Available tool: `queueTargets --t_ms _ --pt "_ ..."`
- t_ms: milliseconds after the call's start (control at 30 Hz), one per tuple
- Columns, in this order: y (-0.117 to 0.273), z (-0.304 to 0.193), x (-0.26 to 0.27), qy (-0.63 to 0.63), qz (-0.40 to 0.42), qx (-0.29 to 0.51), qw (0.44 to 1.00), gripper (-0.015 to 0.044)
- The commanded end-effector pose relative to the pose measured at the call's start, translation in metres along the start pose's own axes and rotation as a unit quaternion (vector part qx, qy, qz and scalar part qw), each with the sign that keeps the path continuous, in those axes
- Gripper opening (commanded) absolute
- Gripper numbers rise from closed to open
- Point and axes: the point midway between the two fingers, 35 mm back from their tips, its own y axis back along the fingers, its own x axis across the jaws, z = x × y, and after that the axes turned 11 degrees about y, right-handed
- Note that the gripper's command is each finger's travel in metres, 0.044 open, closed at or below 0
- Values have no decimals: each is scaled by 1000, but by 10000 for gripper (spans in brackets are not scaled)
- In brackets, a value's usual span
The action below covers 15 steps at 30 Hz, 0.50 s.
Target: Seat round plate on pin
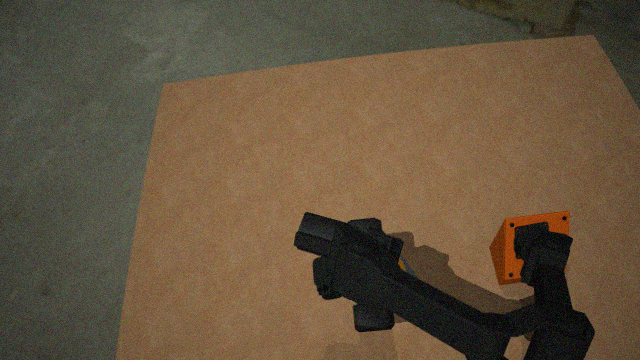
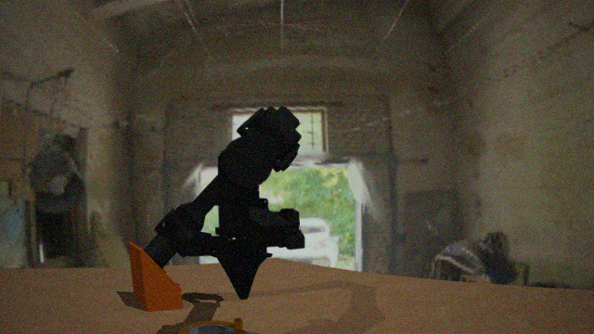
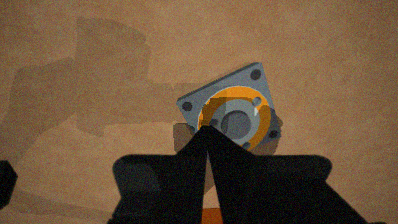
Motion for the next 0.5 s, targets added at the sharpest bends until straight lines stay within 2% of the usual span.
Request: queueTargets --t_ms 0,200,467 --pt "-16 -1 2 2 4 3 1000 0" --pt "-46 -1 2 2 5 3 1000 0" --pt "-47 -3 3 2 5 3 1000 0"
